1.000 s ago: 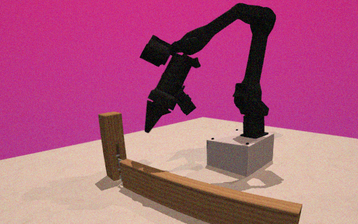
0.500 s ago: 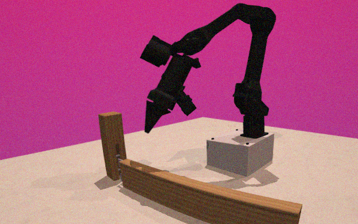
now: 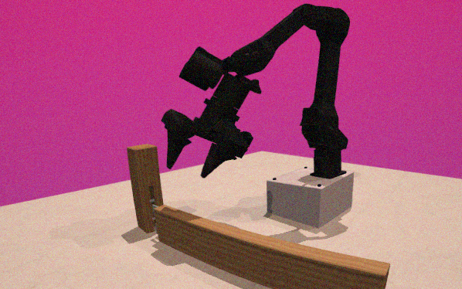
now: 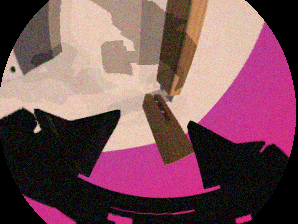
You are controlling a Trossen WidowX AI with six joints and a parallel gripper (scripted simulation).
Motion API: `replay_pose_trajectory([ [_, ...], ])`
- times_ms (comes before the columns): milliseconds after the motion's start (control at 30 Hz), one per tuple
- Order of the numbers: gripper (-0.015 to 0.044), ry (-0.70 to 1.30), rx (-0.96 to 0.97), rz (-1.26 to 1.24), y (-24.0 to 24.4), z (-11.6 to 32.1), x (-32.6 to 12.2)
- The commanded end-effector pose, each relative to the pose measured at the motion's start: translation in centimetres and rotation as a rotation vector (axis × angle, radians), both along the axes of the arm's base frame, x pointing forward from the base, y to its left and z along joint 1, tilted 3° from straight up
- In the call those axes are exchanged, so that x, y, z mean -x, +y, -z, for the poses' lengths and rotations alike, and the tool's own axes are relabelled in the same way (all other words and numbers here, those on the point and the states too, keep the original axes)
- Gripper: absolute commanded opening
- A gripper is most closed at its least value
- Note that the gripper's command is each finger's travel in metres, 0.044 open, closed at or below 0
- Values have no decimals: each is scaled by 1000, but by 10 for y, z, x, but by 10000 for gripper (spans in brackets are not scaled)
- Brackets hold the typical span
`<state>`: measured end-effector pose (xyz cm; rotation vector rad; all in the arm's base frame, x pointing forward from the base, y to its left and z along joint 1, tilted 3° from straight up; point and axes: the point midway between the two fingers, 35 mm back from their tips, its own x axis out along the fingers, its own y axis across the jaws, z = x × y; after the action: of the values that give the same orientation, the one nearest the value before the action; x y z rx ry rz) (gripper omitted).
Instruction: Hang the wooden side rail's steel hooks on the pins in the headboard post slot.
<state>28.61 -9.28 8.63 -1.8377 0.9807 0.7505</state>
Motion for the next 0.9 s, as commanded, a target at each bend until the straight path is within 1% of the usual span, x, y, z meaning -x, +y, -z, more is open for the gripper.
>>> replay_pose_trajectory([
  [0, 440, -119, -118, 309, 4, 6, -3],
  [400, 440, -521, -425, 972, 13, 4, -10],
  [633, 440, -812, -635, 1312, 16, 2, -12],
  [867, 440, -1138, -890, 1603, 19, -3, -14],
])
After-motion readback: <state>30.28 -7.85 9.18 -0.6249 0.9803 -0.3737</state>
